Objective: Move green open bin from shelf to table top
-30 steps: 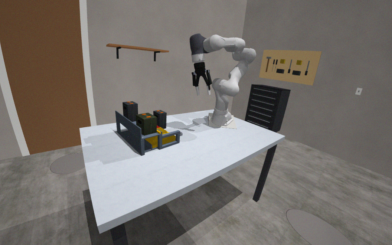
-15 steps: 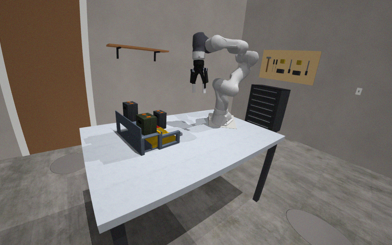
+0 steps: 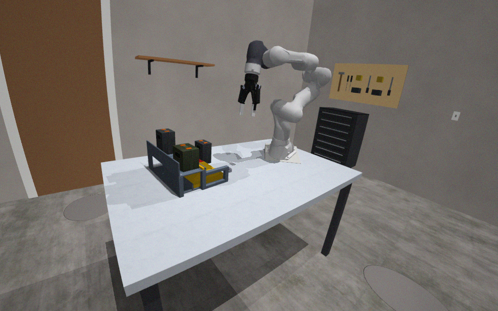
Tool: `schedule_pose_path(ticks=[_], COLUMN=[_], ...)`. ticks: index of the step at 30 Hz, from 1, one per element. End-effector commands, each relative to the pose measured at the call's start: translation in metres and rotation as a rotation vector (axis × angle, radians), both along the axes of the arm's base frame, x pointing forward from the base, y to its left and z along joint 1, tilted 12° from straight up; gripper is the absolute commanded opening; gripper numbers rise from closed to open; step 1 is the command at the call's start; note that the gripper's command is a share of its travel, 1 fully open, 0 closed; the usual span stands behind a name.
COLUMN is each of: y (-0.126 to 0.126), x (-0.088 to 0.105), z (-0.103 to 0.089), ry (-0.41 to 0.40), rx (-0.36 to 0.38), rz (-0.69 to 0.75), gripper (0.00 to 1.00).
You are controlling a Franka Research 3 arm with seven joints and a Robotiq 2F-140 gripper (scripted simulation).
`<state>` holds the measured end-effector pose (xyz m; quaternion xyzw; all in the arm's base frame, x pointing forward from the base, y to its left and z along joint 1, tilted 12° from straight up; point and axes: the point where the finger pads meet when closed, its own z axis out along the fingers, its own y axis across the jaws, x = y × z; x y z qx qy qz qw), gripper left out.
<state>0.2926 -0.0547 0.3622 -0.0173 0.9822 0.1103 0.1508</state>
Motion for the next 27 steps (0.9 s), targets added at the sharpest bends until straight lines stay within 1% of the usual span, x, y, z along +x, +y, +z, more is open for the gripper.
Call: schedule_pose_path(ticks=[1,13,14,18,27], y=[-0.023,-0.023,-0.029,-0.055,-0.055], x=[0.026,0.026,0.029,0.055,0.055], z=[0.016,0.016,0.018,0.034,0.034], ry=[-0.134,-0.134,-0.133,-0.171,-0.171], rx=[-0.022,-0.022,-0.027,-0.029,-0.029], rz=[-0.133,-0.133,-0.124,-0.169,-0.169], gripper=[0.57,0.57,0.57,0.57,0.57])
